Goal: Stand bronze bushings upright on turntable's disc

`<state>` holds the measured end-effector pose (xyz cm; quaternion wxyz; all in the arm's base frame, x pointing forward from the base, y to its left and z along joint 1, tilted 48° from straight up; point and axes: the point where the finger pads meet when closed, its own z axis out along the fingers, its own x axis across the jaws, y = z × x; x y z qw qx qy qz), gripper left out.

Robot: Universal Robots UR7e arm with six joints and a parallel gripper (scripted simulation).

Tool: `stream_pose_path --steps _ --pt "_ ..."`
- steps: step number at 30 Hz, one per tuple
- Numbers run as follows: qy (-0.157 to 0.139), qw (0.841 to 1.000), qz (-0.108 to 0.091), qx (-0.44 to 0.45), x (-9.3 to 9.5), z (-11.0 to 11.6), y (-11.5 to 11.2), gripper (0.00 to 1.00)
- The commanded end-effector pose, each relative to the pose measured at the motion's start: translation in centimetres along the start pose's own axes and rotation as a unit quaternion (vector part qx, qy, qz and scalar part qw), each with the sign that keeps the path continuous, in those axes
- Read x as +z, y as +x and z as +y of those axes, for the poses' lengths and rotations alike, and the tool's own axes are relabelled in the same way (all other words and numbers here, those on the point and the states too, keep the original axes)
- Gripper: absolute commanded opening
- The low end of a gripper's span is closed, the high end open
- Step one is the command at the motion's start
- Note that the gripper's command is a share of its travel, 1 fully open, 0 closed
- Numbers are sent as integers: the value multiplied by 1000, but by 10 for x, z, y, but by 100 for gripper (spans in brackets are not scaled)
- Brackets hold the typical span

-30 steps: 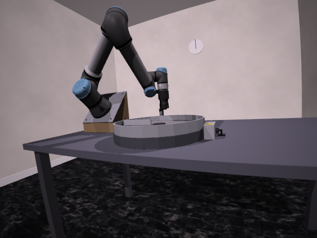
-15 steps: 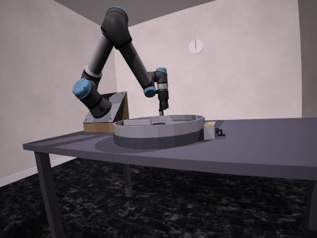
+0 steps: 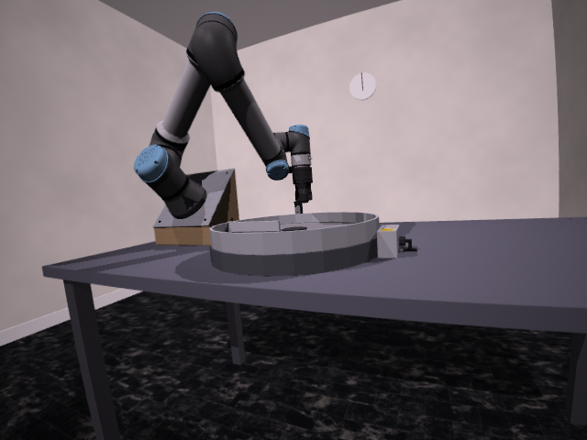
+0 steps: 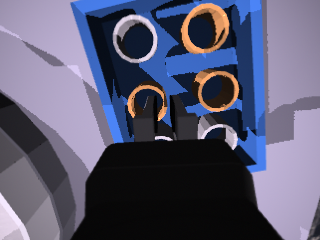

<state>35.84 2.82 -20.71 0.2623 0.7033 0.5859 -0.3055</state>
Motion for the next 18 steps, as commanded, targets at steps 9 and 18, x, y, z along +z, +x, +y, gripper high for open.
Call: stream_pose_path --steps 9,18 --pt "1 1000 -1 -1 1 -2 -1 36" --pt "2 1000 -2 -2 9 -2 -1 36"
